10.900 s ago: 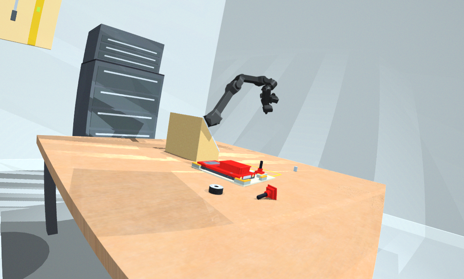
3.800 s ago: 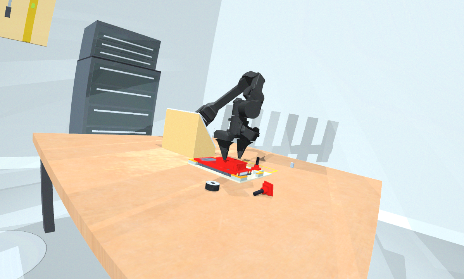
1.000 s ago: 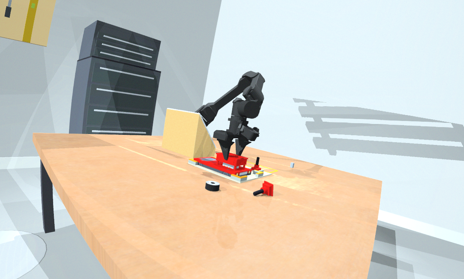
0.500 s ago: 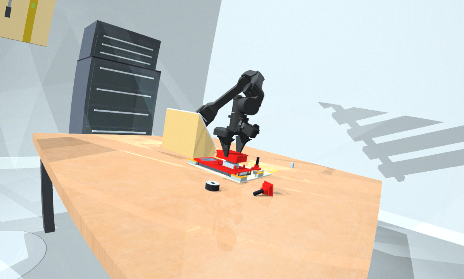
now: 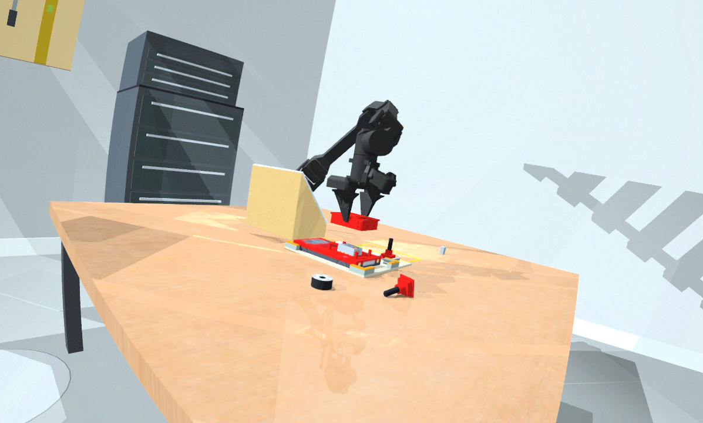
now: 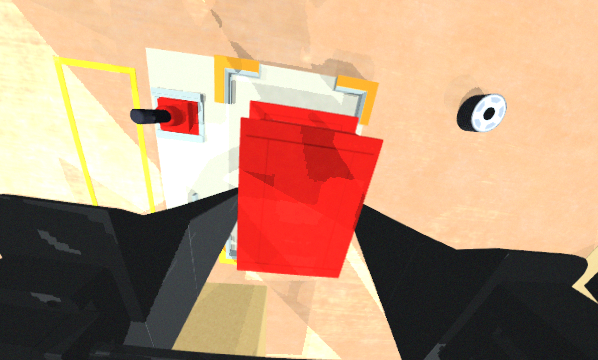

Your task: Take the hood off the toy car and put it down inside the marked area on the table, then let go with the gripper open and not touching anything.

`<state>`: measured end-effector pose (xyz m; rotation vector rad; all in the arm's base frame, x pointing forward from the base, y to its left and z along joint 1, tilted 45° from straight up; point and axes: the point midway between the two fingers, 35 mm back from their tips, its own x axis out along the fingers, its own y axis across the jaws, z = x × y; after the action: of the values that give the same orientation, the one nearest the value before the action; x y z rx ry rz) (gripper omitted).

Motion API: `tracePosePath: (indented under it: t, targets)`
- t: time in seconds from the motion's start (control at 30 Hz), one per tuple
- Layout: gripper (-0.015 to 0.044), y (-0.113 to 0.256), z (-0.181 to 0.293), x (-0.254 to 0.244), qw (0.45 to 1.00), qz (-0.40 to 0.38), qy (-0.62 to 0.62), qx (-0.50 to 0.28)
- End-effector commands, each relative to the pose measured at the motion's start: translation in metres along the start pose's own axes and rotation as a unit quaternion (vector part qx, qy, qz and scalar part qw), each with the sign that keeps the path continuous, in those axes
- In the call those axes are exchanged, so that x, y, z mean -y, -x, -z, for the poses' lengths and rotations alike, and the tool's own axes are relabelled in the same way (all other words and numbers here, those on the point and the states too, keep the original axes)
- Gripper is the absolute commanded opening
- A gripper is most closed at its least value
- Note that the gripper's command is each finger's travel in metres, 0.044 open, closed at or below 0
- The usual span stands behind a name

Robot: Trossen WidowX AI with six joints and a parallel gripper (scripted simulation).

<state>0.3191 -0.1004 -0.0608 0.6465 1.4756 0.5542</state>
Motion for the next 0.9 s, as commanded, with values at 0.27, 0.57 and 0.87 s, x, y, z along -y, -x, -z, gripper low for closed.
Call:
tracePosePath:
  t: [0.27, 0.57, 0.87]
  targets:
    - [0.0000, 0.003, -0.008, -0.039, 1.000, 0.004, -0.002, -0.001]
    - [0.0000, 0.006, -0.011, -0.072, 1.000, 0.007, -0.002, 0.000]
    - [0.0000, 0.007, -0.011, -0.105, 1.000, 0.008, -0.001, 0.000]
